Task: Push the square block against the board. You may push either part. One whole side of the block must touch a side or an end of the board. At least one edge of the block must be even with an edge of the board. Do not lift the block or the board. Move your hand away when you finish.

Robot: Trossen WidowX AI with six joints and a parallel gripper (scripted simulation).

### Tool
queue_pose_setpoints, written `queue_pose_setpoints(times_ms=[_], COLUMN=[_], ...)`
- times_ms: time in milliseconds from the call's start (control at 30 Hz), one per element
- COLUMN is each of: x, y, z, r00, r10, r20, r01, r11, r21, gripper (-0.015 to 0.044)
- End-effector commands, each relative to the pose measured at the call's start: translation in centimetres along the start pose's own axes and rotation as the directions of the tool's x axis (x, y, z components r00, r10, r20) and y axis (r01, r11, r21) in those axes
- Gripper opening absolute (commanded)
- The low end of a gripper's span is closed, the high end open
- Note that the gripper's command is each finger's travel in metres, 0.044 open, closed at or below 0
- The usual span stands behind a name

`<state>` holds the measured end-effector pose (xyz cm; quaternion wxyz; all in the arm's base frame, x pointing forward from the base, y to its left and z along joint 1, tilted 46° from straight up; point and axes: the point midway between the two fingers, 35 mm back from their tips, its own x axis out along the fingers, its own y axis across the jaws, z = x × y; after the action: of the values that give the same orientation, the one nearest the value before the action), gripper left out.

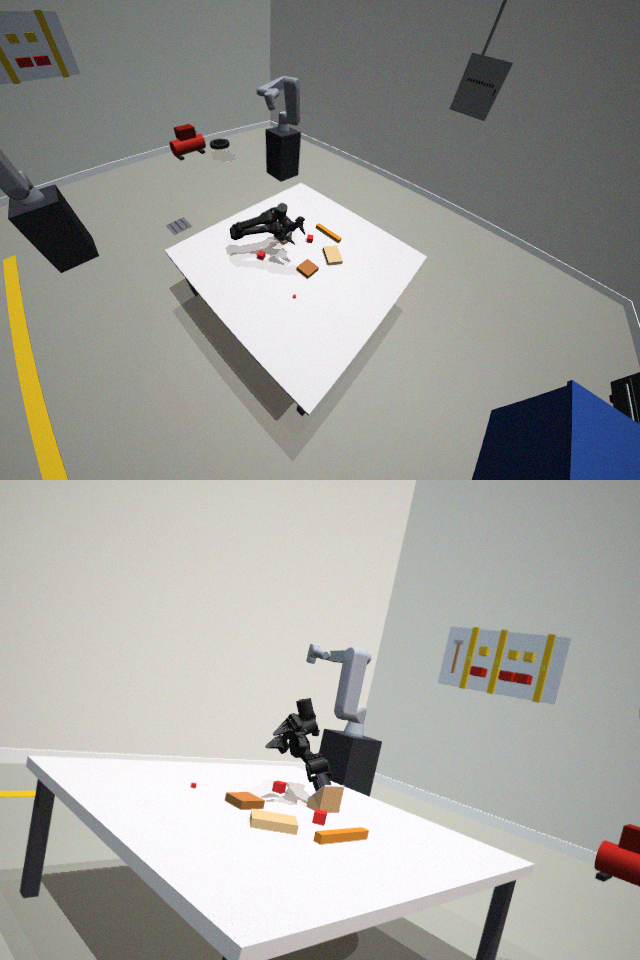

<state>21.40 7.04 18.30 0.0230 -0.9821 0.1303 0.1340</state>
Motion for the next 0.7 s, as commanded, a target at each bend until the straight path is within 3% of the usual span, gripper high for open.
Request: queue_pose_setpoints(times_ms=[0,467,667], x=[0.0,1.3,2.0], y=[0.0,0.4,0.8], z=[0.0,-0.3,-0.4], r00=[1.0,0.996,0.989], r10=[0.0,0.077,0.122], r20=[0.0,0.054,0.084], r01=[0.0,-0.091,-0.148], r11=[1.0,0.94,0.863], r21=[0.0,0.328,0.483], gripper=[0.0374,0.0006,0.0])
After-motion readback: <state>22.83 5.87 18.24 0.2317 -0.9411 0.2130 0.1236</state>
